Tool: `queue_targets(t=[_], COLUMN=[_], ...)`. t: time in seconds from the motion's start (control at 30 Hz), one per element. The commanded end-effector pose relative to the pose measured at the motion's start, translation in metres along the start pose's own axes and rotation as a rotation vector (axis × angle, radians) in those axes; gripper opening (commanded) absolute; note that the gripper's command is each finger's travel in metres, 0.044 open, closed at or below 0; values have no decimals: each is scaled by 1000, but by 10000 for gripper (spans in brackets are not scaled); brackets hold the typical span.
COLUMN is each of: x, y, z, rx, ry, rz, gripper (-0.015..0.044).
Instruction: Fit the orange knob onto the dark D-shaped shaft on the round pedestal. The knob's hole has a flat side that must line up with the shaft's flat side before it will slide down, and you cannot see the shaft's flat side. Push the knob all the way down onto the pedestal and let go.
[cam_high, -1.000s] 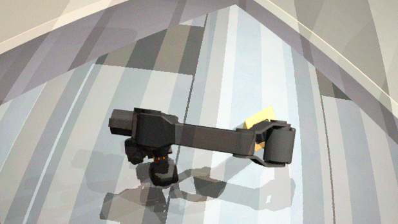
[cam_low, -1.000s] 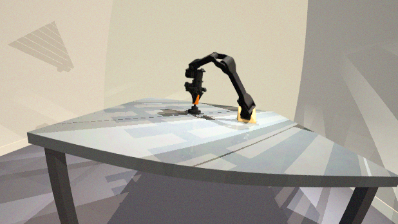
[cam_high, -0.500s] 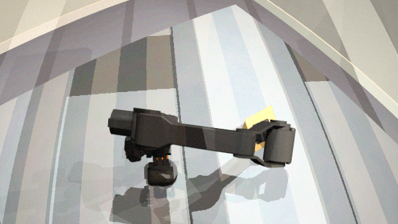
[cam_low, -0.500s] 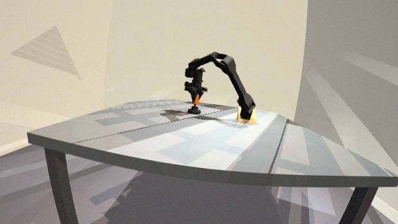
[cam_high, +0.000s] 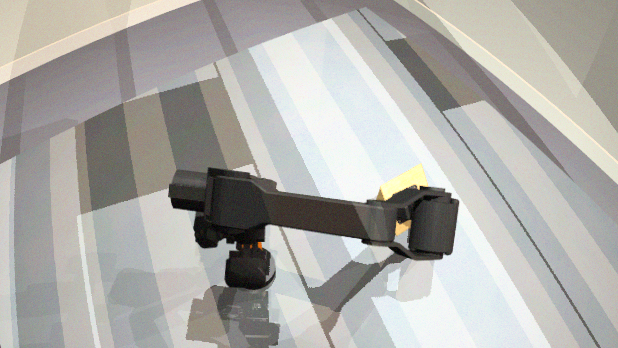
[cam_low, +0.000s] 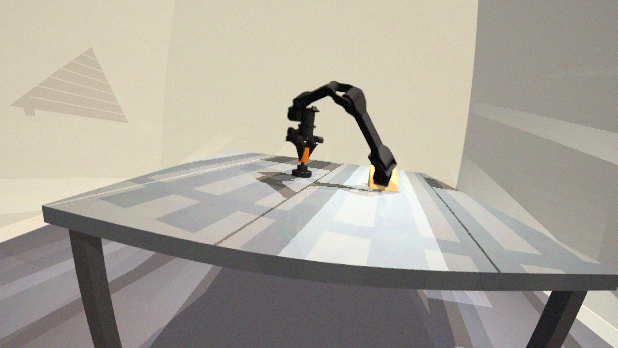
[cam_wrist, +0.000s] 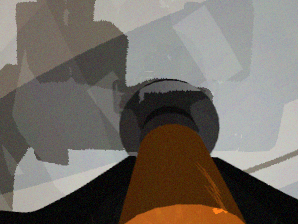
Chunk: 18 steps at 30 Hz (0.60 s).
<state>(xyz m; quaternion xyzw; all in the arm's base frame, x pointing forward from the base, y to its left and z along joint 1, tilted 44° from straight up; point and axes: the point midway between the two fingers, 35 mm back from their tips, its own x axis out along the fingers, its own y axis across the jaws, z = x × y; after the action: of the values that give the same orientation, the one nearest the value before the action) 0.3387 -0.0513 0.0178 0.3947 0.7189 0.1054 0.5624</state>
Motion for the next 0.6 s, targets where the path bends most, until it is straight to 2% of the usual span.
queue_targets(t=[0.0,0.3,0.57], x=[0,-5,-4], y=[1,2,1], z=[0,0,1], rx=[3,11,212], ry=[-3,-3,-3], rz=[1,1,1], gripper=[0,0,0])
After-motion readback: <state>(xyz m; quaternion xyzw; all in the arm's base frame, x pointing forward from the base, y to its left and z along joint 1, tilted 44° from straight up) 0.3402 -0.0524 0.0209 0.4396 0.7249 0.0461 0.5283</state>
